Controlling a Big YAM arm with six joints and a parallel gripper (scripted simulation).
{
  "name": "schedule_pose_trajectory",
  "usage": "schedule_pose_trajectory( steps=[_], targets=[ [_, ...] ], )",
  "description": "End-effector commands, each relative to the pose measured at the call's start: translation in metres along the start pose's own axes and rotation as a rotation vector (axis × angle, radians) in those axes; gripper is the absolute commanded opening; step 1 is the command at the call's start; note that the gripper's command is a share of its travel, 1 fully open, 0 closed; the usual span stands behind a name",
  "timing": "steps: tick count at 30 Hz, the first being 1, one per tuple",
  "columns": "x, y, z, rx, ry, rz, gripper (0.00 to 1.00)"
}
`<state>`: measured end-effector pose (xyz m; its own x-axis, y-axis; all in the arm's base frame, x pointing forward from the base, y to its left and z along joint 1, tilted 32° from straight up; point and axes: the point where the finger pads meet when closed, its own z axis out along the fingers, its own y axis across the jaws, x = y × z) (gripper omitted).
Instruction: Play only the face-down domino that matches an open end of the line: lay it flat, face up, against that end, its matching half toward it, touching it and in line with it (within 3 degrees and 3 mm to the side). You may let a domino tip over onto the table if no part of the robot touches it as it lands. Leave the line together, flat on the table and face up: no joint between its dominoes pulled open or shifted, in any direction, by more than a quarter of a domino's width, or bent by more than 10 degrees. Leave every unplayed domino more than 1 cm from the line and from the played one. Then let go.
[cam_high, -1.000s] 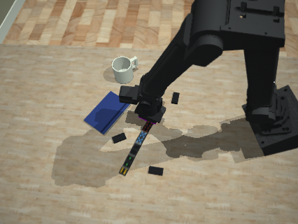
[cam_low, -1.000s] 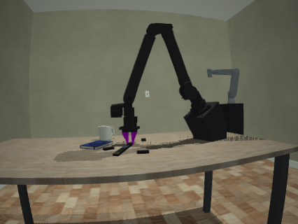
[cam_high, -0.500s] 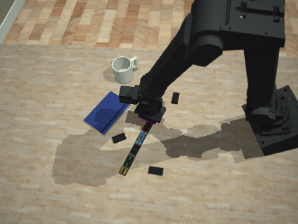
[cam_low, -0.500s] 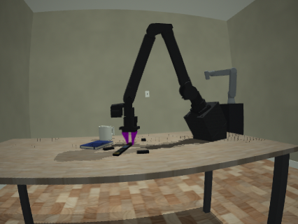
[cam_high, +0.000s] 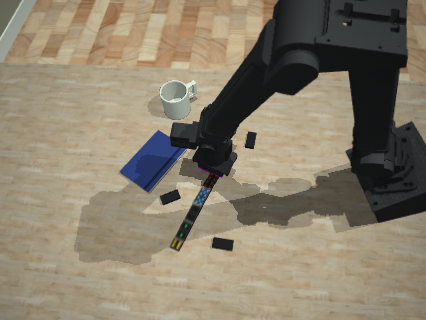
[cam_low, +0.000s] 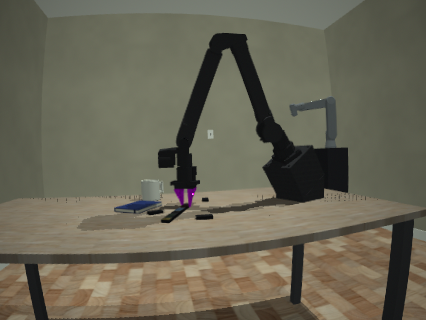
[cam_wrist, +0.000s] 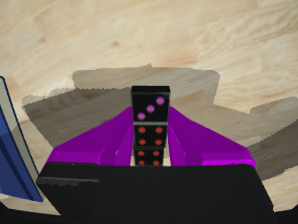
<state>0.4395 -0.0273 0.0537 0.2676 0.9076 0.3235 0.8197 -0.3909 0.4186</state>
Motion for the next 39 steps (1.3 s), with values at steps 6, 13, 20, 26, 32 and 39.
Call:
schedule_pose_trajectory(
  steps=[6,13,20,26,32,39],
  targets=[
    [0.0039,0.0038,0.0006,-0.001,-0.002,0.006,0.20],
    [0.0026,0.0038,-0.0006,-0.003,-0.001,0.003,0.20],
    [0.0039,0.0049,0.0001,-0.001,-0.002,0.005,0.20],
    [0.0012,0.0028,-0.0013,-0.005,0.000,0.000,0.20],
    [0.0032,0.0051,-0.0006,-0.002,-0.001,0.003,0.20],
    [0.0039,0.0059,-0.0004,-0.001,-0.002,0.004,0.20]
  ],
)
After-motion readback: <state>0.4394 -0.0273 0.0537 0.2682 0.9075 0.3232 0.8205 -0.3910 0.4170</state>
